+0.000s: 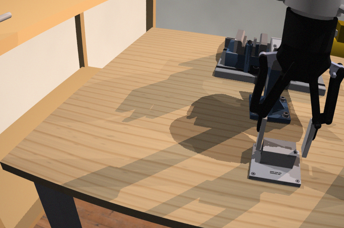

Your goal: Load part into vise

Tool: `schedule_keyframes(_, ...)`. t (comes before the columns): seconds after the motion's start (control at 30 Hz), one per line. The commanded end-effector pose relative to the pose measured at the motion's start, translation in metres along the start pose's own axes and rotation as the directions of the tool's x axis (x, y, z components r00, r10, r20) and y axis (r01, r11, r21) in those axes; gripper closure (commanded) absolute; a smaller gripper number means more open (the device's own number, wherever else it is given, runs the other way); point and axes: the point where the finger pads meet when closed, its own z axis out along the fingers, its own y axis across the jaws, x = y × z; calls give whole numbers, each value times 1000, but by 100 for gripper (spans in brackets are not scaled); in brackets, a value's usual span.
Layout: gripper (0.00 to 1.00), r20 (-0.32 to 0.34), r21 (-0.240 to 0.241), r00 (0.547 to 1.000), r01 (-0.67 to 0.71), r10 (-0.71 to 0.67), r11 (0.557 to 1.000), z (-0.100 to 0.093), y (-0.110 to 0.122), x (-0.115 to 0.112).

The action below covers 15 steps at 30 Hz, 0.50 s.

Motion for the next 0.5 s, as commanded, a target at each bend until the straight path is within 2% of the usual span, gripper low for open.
schedule_keyframes(0.0,49,5,5,1000,-9,9,1000,2,-3,-1)
schedule_keyframes(0.47,49,5,5,1000,-9,9,1000,9,-3,-1)
